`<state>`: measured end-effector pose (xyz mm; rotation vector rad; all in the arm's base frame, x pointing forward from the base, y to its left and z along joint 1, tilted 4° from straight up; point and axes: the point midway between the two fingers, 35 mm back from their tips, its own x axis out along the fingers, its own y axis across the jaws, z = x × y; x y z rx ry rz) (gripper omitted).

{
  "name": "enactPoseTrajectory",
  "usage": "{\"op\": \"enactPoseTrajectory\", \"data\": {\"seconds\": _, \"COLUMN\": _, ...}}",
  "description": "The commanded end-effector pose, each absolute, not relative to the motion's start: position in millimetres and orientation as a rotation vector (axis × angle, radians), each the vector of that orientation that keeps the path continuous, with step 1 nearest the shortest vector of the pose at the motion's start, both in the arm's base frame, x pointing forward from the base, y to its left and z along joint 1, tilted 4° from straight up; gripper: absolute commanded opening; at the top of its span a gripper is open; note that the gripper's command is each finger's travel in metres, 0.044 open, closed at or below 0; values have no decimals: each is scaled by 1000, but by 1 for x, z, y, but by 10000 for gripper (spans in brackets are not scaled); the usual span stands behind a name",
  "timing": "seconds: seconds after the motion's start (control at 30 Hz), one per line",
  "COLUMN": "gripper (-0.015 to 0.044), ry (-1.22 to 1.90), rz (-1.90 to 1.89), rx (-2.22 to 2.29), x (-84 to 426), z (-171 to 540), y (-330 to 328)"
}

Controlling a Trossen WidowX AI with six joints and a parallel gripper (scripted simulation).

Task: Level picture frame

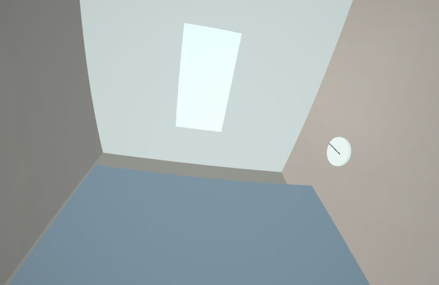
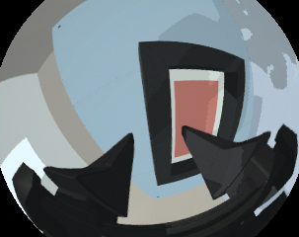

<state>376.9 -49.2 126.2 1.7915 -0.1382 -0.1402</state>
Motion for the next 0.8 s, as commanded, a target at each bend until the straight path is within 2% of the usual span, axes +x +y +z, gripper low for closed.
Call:
{"op": "enactPoseTrajectory", "data": {"seconds": 0.0, "gripper": 260, "ry": -134, "rz": -139, "rx": 1787, "x": 383, "z": 126, "y": -50}}
{"op": "enactPoseTrajectory", "data": {"seconds": 0.67, "gripper": 260, "ry": -134, "rz": -139, "rx": 1787, "x": 383, "z": 126, "y": -50}}
{"op": "enactPoseTrajectory", "data": {"seconds": 0.77, "gripper": 240, "ry": -134, "rz": -139, "rx": 1787, "x": 383, "z": 126, "y": -50}}
